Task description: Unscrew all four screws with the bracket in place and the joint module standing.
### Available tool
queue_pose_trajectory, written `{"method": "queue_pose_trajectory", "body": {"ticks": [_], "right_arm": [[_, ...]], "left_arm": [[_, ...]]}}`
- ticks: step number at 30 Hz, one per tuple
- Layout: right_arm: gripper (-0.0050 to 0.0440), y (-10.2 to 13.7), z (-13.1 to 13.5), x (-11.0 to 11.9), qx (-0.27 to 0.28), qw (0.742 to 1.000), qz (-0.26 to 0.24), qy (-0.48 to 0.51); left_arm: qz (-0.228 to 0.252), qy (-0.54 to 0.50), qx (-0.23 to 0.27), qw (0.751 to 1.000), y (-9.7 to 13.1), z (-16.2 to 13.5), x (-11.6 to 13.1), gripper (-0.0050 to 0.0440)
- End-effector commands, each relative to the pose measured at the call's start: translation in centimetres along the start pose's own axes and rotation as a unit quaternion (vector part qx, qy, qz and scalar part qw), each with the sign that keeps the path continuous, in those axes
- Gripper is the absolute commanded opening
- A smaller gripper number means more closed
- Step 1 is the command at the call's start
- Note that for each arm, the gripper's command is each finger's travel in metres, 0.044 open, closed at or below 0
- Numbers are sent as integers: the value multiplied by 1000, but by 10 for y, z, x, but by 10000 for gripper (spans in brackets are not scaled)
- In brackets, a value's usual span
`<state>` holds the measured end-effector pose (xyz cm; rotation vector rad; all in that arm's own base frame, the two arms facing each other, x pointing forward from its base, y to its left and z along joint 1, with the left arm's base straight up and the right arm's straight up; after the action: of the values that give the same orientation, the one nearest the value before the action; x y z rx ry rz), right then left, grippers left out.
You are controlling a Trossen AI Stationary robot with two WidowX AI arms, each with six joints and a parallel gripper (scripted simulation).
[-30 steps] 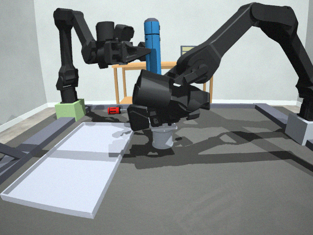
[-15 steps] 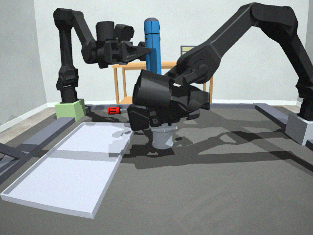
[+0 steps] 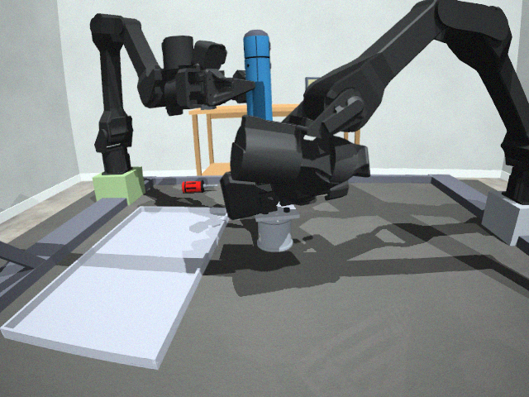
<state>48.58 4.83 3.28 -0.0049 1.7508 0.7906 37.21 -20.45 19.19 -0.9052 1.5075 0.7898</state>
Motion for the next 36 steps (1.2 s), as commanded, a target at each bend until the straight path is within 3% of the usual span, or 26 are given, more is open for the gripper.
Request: {"method": "queue_pose_trajectory", "body": {"ticks": [1,3,8,14,36], "right_arm": [[120,35,7,-25,-20,999,-9,-31],[120,40,6,-23,-19,999,-8,-29],[240,41,6,14,-17,1000,-6,13],[384,85,18,15,-86,995,7,58],[385,72,1,-7,-206,950,83,221]], "left_arm": [[-38,-1,4,999,-3,-3,-28,162],[-38,-1,4,999,-3,-3,-28,162],[-38,-1,4,999,-3,-3,-28,162],[-38,-1,4,999,-3,-3,-28,162],[-38,-1,4,999,-3,-3,-28,162]]}}
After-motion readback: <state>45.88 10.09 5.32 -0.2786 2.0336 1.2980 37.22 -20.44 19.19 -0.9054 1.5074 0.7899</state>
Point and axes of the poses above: on each arm, the point midway between the two fingers, 35 mm back from their tips, its own y axis back along the fingers, its own z axis across the jaws, x = y × z, the point moved 1 cm from there along y, back along the fingers, and after that the axes turned 7 degrees about y, right-handed, at the moved point
